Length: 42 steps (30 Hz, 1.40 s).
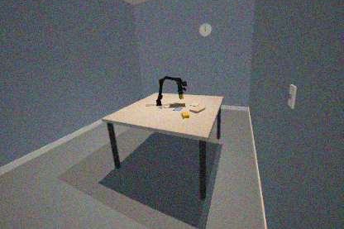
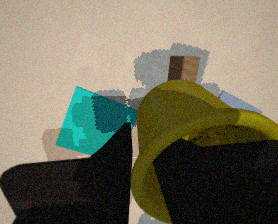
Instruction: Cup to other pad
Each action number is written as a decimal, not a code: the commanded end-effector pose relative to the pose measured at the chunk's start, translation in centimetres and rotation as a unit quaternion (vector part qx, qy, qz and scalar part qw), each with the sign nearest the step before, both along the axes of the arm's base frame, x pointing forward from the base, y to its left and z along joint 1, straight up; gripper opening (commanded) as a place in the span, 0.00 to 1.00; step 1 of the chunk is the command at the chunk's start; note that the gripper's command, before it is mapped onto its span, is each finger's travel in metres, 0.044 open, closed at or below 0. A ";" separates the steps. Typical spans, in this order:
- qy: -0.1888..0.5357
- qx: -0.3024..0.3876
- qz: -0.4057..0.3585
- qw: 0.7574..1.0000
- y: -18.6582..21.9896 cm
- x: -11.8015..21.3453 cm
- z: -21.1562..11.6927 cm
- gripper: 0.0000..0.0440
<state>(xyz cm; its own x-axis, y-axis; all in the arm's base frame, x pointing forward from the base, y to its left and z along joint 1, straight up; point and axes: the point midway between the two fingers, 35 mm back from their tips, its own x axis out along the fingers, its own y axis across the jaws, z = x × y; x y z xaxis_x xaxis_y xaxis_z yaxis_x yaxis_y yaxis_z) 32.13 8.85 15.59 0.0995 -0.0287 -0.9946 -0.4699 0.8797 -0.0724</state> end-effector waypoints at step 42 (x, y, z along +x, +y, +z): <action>-0.012 0.001 -0.042 0.999 3.9 -6.5 -8.5 0.06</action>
<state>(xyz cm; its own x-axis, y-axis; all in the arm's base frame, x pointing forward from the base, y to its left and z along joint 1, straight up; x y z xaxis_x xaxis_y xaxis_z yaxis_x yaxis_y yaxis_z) 25.94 12.89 7.47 0.1111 -0.0329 -0.9933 -0.4069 0.9104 -0.0757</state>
